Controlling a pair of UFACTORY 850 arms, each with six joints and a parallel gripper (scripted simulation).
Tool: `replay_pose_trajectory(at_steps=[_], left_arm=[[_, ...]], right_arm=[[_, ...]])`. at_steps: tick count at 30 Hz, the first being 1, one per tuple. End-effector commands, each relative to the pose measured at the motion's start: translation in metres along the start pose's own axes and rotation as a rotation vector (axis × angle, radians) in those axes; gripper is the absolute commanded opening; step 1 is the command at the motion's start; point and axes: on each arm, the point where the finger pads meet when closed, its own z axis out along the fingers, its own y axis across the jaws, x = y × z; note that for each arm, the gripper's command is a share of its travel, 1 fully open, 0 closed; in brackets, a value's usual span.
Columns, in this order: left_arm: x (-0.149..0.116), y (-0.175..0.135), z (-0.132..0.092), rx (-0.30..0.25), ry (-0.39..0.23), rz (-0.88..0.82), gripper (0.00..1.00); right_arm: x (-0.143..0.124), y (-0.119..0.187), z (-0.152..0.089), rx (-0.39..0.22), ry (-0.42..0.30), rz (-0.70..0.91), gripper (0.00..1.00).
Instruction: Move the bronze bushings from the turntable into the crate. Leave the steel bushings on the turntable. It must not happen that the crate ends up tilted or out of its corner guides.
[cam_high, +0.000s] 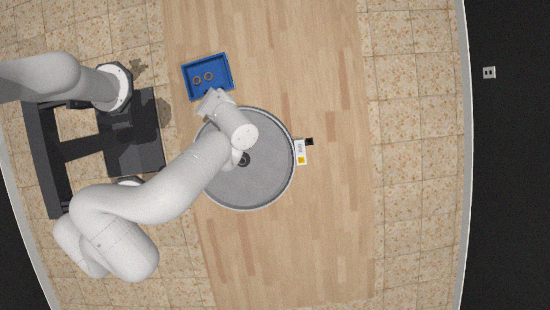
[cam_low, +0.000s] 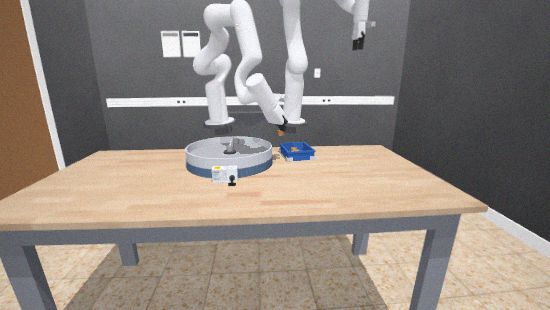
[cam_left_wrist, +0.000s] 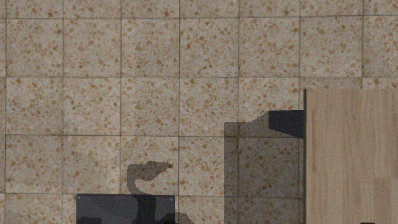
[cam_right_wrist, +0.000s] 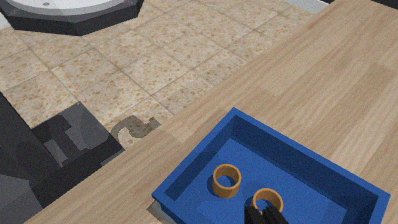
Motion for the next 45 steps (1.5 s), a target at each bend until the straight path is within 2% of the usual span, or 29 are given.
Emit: replay_pose_trajectory(at_steps=[1,7,13,36,40,45], left_arm=[[0.000,0.000,-0.001,0.000,0.002,0.000,1.00],[0.000,0.000,-0.001,0.000,0.002,0.000,1.00],[0.000,0.000,-0.001,0.000,0.002,0.000,1.00],[0.000,0.000,-0.001,0.000,0.002,0.000,1.00],[0.000,0.000,-0.001,0.000,0.002,0.000,1.00],[0.000,0.000,-0.001,0.000,0.002,0.000,1.00]], right_arm=[[0.009,0.030,0.009,0.003,-0.001,0.001,0.00],[0.024,0.067,0.021,0.003,-0.001,0.001,0.00],[0.031,0.085,0.027,0.003,-0.001,0.001,0.00],[0.032,0.089,0.029,0.003,-0.001,0.001,0.00],[0.025,0.090,0.037,0.003,-0.001,0.001,0.00],[0.007,0.090,0.059,0.003,-0.001,0.001,0.00]])
